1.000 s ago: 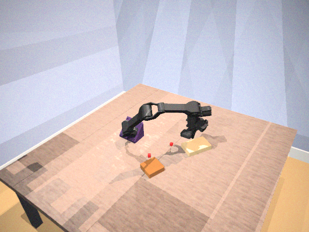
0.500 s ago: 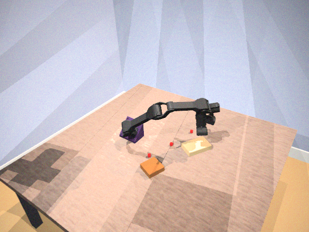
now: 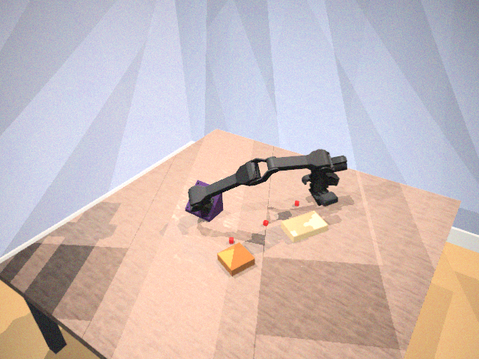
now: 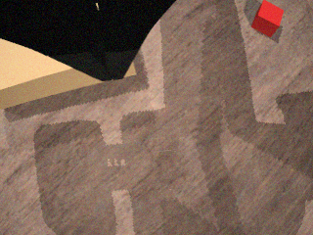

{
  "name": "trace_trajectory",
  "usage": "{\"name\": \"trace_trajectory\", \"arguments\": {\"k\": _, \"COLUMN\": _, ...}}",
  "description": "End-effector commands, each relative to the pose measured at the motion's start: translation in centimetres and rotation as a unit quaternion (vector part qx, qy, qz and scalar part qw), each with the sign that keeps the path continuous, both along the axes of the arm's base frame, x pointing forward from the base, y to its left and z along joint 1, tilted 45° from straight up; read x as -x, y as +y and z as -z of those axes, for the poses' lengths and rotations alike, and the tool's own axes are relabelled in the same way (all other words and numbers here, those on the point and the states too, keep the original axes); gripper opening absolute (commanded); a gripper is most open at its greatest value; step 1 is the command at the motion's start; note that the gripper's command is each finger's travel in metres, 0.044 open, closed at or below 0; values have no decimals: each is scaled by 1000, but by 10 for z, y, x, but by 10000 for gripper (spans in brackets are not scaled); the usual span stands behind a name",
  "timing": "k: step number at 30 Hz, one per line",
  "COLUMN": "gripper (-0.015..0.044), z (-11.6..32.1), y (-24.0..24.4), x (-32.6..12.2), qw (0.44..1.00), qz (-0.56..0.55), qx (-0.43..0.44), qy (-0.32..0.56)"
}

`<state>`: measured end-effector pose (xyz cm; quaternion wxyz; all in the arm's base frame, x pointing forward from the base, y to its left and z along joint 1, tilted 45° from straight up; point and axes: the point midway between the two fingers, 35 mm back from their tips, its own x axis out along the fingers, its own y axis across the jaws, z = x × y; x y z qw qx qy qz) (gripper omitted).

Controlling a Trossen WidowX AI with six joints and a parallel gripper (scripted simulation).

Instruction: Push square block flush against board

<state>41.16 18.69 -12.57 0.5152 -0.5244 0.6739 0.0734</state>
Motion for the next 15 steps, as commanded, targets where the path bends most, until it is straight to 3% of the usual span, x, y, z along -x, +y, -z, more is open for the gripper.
{"name": "trace_trajectory", "arguments": {"k": 1, "gripper": 0, "z": -1, "y": 0, "x": 0, "qw": 1000, "qz": 2, "qx": 0, "qy": -1}}
{"name": "trace_trajectory", "arguments": {"k": 15, "gripper": 0, "z": -10, "y": -9, "x": -6, "qw": 998, "qz": 48, "qx": -1, "qy": -37}}
